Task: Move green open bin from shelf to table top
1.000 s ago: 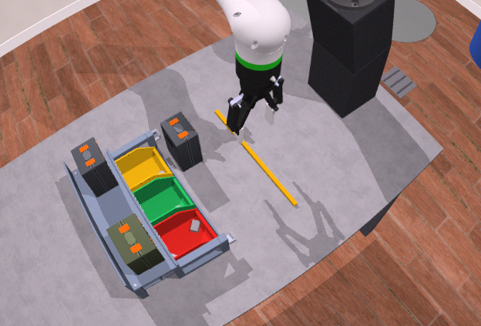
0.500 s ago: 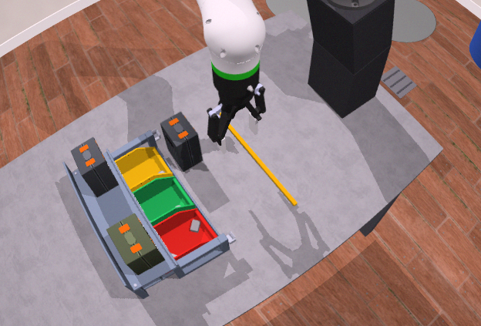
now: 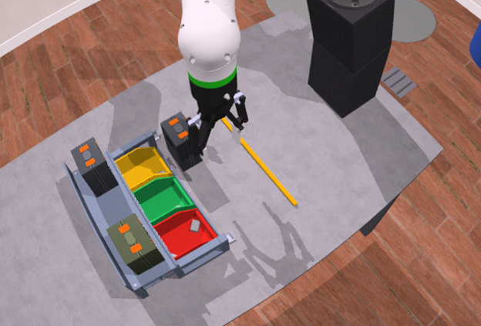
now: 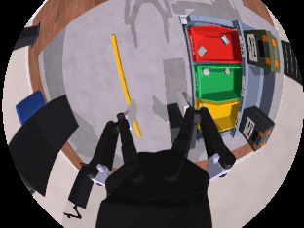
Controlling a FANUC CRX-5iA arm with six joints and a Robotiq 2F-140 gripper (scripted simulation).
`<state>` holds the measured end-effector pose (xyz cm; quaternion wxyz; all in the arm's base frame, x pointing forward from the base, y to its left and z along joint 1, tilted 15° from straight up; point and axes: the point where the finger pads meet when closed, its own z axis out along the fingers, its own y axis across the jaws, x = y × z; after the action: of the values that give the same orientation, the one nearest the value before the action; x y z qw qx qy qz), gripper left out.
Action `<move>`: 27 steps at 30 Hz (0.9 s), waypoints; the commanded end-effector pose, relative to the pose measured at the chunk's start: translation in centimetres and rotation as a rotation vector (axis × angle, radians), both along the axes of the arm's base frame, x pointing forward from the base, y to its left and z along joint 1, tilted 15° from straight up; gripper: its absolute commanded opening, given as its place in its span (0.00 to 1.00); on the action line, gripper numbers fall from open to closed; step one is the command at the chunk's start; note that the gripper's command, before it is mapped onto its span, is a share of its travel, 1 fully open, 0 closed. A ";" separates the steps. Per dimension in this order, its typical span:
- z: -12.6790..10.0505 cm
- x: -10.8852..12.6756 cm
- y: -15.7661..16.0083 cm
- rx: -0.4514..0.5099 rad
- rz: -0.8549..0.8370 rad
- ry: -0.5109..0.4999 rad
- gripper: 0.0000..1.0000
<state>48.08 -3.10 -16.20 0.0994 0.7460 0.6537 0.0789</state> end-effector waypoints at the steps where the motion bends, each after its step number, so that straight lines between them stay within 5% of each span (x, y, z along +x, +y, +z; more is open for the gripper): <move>1: 0.0 0.0 0.0 0.009 0.003 -0.006 0.57; 6: 0.0 0.0 0.0 0.009 0.003 -0.006 0.57; 11: 1.2 4.8 -0.6 0.008 0.003 -0.006 0.57; 23: 1.2 4.8 -0.6 0.008 0.003 -0.006 0.57; 27: 2.4 9.0 -1.2 0.009 0.003 -0.006 0.57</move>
<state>54.21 -3.94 -14.58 0.0977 0.7446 0.6545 0.0875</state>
